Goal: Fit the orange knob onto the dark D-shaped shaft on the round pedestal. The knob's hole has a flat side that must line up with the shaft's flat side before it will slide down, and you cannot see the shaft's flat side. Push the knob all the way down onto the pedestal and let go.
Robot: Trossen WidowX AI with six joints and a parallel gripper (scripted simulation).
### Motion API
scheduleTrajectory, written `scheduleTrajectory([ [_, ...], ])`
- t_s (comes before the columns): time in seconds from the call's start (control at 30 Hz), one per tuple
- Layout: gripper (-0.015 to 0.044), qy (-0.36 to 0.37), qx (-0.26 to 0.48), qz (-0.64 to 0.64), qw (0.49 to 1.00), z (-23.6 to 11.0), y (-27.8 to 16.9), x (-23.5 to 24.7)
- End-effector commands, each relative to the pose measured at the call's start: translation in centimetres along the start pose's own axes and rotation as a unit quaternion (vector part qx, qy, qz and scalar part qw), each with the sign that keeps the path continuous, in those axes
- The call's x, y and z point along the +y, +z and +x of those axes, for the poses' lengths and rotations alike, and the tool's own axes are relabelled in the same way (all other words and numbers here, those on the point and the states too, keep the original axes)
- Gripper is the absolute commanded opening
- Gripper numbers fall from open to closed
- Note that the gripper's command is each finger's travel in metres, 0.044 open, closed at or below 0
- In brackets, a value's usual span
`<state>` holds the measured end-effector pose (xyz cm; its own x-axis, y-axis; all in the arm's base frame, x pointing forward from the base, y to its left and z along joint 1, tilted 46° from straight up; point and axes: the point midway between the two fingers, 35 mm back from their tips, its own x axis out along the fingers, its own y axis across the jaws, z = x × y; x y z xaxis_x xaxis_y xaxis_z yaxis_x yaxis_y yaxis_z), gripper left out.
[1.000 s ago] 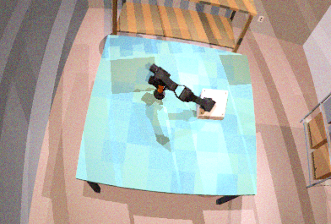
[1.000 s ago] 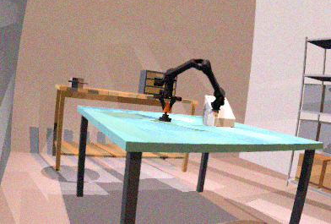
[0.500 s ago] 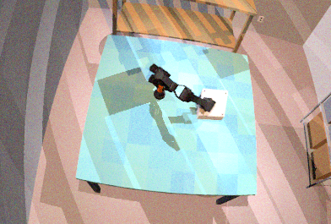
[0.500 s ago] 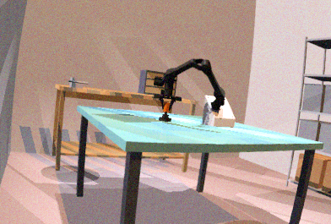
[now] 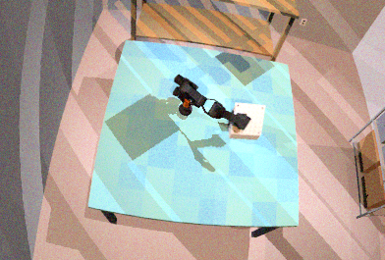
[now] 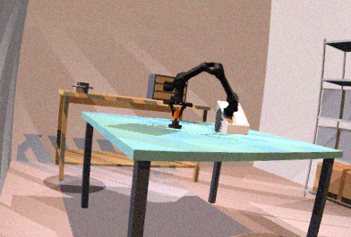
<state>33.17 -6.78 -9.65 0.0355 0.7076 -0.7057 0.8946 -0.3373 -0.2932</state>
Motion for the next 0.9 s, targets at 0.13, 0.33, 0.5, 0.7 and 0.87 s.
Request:
scheduleTrajectory([
  [0.13,0.0,0.001,0.001,0.002,1.0,-0.32,-0.01,0.15],
  [0.33,0.0,0.001,0.001,0.029,1.0,-0.47,-0.04,0.18],
  [0.5,0.0,0.001,0.001,0.107,0.994,-0.31,-0.03,0.13],
  [0.7,0.0,0.001,0.001,0.107,0.994,-0.14,0.0,0.01],
  [0.87,0.0,0.001,0.001,0.107,0.994,0.03,-0.02,0.02],
])
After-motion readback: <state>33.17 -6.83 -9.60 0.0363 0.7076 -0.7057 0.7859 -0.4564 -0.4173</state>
